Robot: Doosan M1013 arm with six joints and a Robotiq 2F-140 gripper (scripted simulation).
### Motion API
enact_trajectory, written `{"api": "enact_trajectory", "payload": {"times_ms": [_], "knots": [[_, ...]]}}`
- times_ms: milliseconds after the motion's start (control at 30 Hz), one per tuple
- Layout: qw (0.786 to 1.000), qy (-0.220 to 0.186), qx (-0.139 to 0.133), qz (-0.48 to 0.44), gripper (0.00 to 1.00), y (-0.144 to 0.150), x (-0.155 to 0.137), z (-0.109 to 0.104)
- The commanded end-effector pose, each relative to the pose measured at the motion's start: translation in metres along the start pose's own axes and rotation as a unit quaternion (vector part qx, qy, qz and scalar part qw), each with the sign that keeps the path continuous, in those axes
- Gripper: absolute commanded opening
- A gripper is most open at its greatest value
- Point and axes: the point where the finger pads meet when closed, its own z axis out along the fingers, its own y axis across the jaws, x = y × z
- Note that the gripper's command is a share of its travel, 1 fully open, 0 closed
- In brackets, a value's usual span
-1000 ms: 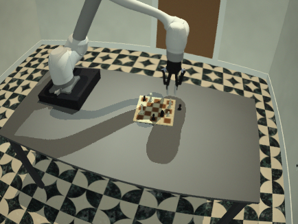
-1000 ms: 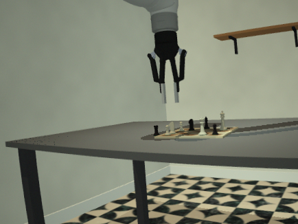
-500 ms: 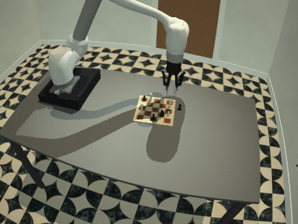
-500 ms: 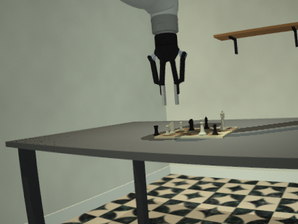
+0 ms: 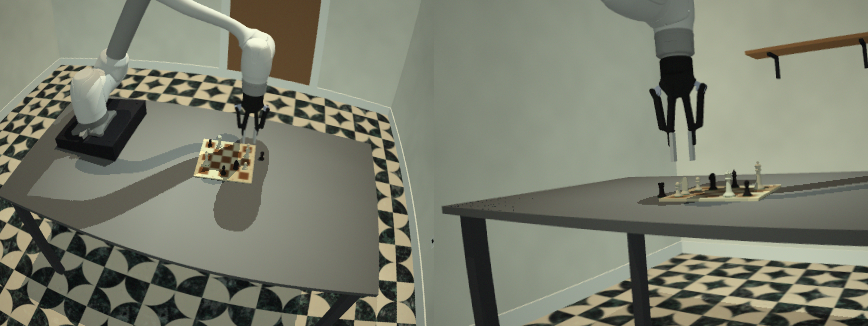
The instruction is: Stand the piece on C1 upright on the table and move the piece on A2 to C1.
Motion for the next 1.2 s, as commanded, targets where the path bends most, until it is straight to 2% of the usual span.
{"api": "enact_trajectory", "payload": {"times_ms": [0,600,1167], "knots": [[1.0,0.0,0.0,0.0,0.23,0.0,0.0,0.003],[1.0,0.0,0.0,0.0,0.23,0.0,0.0,0.023],[1.0,0.0,0.0,0.0,0.23,0.0,0.0,0.027]]}}
